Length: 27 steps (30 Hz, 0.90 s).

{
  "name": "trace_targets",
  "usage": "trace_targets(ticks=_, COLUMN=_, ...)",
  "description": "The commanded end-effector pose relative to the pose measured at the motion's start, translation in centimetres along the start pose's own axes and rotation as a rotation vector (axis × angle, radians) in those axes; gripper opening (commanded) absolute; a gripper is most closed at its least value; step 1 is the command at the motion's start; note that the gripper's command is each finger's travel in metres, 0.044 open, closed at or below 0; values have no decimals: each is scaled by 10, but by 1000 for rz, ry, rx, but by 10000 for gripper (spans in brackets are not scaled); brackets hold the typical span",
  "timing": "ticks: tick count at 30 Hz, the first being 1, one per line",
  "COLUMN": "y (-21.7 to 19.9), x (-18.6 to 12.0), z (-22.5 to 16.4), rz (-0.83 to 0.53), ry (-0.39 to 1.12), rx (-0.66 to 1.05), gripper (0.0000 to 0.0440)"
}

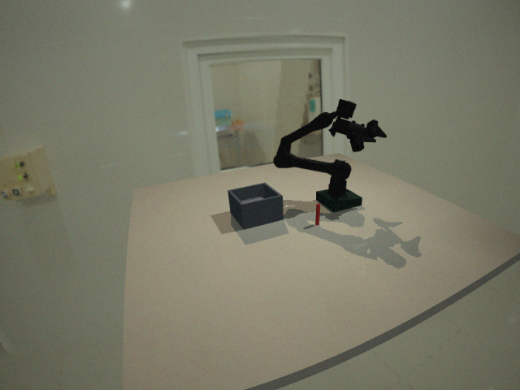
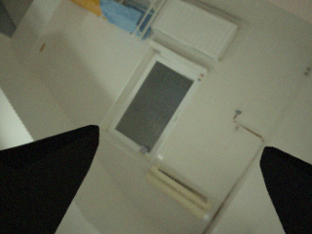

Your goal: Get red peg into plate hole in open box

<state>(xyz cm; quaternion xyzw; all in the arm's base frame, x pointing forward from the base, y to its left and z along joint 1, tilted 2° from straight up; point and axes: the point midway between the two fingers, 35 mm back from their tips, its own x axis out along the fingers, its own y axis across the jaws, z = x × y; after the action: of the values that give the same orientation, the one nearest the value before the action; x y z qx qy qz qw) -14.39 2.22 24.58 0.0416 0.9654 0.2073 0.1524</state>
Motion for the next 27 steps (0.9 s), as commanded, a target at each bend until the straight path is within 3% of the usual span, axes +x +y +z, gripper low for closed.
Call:
trace_targets(ticks=1, y=5, x=0, z=-2, rz=23, ry=3, rx=-12, gripper=422)
trace_targets(ticks=2, y=9, x=-1, z=-4, rz=48, ry=3, rx=-24, gripper=440)
trace_targets(ticks=11, y=59, x=-9, z=-16, rz=290, ry=-71, rx=-199, gripper=440)
trace_targets(ticks=27, y=143, x=-34, z=40, rz=563, ry=-534, rx=-291, gripper=440)
